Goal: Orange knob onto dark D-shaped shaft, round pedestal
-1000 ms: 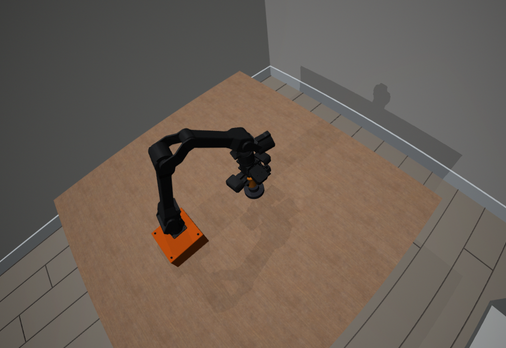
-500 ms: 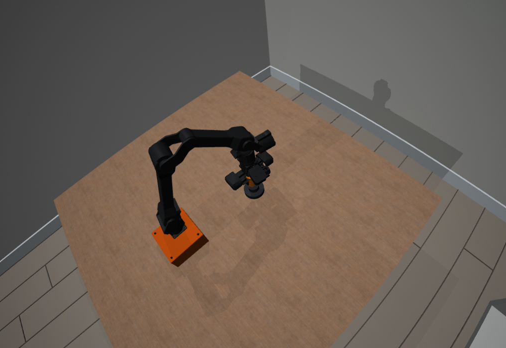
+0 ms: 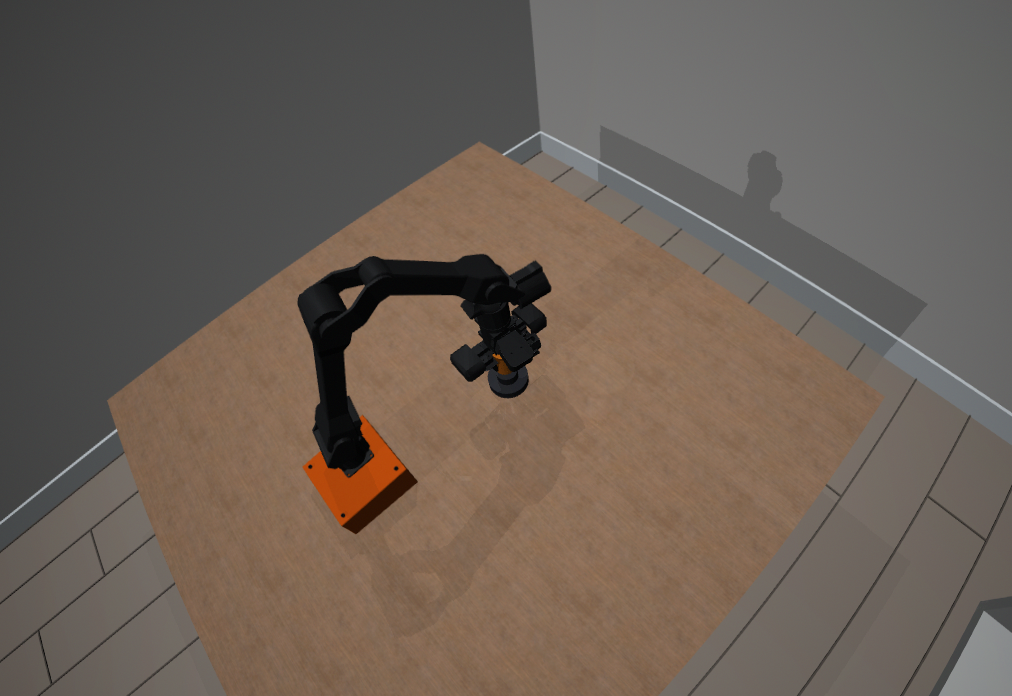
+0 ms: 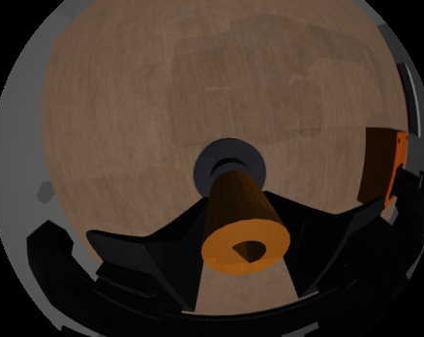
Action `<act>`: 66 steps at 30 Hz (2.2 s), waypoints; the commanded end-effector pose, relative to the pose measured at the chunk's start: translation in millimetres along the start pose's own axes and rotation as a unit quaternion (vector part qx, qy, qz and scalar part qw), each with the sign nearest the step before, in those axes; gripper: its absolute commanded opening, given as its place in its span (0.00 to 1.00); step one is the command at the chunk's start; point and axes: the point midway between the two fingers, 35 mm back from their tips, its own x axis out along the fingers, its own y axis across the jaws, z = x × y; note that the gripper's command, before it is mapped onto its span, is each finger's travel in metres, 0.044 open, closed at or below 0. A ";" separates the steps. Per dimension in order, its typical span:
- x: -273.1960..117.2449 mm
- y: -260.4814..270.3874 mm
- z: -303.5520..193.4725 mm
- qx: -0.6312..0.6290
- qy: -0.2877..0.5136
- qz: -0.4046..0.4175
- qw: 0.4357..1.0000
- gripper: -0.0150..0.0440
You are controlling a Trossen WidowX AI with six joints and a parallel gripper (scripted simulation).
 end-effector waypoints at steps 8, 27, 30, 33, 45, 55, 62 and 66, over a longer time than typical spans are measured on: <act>-4.7 -2.4 0.0 0.002 0.000 0.002 1.000 0.25; -4.0 3.1 0.4 0.106 0.000 0.002 0.994 0.25; -2.6 2.2 0.3 0.106 0.000 0.002 0.994 0.25; -1.8 2.4 0.3 0.106 0.000 0.002 0.994 0.25; 1.2 -0.1 0.1 0.106 0.000 0.002 0.994 0.25; 2.7 -0.1 -0.1 0.104 0.000 0.002 0.995 0.25; 3.0 -0.8 0.0 0.084 0.000 0.002 0.996 0.25; 6.7 -1.4 0.0 0.095 0.000 0.002 0.996 0.25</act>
